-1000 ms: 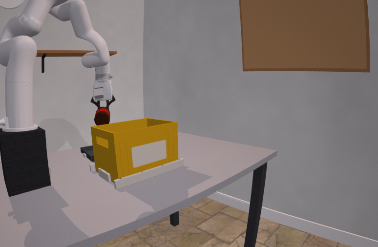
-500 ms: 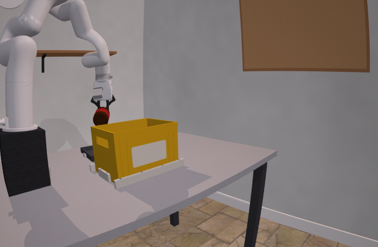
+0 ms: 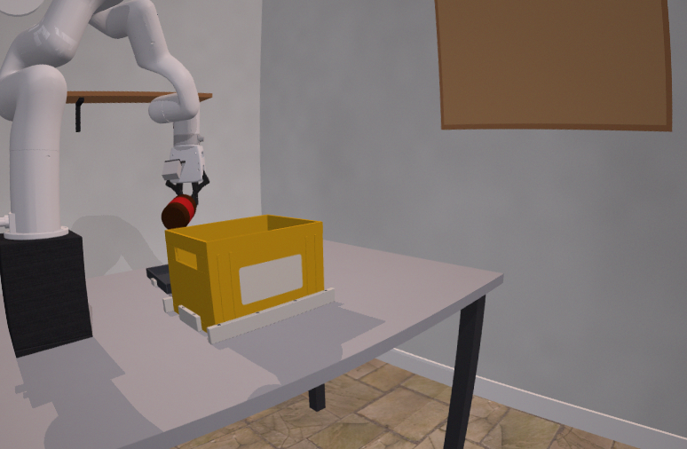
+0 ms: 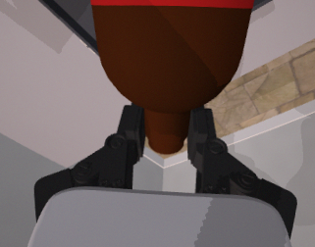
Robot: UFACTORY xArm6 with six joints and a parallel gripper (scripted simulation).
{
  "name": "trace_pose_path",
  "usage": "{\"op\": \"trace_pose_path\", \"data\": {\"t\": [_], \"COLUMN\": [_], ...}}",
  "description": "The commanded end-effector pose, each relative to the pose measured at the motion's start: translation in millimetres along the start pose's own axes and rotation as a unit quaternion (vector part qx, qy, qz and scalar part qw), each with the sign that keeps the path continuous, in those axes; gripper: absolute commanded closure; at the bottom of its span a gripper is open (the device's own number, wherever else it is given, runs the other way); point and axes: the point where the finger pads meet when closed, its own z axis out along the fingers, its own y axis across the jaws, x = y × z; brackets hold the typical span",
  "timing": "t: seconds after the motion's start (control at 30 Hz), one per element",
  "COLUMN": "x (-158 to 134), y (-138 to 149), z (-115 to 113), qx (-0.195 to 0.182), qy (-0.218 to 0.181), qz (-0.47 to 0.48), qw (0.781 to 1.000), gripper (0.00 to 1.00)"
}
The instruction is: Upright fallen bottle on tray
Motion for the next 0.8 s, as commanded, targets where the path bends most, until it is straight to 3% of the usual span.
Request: {"op": "trace_pose_path", "data": {"t": [0.0, 0.77], "x": [-1.5, -1.5], "y": [-0.6, -0.6], "z": [-1.6, -1.6], "qx": [0.002, 0.002], "qy": [-0.002, -0.002], "qz": [0.016, 0.028], "qw": [1.0, 1.0], "gripper": [1.0, 1.0]}}
